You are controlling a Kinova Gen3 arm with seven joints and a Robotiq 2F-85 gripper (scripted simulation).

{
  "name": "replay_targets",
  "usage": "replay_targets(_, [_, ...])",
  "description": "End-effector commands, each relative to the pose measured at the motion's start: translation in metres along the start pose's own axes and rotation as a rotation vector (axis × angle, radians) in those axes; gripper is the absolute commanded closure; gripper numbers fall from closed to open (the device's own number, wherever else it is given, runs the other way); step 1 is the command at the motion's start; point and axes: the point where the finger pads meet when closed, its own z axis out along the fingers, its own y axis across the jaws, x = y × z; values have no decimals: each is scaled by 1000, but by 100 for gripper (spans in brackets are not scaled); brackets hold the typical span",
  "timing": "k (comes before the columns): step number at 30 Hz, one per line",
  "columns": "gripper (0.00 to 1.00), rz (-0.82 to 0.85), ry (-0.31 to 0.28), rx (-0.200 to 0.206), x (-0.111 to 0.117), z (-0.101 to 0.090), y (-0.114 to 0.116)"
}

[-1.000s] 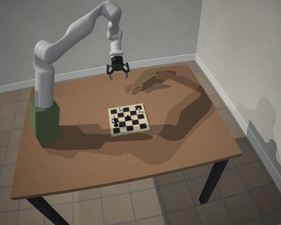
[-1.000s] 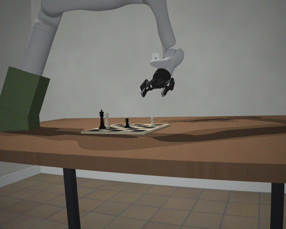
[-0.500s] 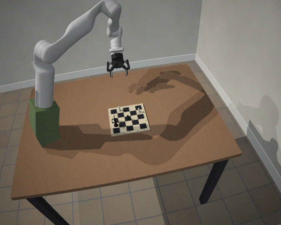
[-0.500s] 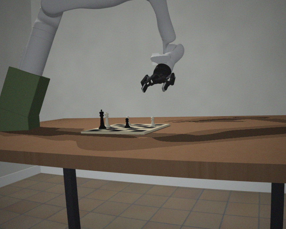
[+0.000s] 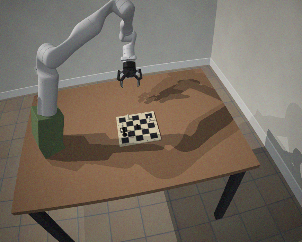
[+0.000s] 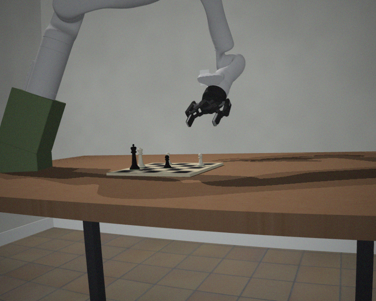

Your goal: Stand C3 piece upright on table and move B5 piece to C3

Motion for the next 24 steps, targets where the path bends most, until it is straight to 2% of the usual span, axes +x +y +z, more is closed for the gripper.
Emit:
replay_targets(1, [0,28,-12,-16,10,7,-10])
replay_targets(7, [0,103,-102,-81,24,37,-24])
replay_targets(15, [0,254,-255,-184,53,81,-38])
replay_targets(17, [0,254,-255,-184,53,81,-38])
replay_targets(24, [0,424,-400,-269,87,111,-43])
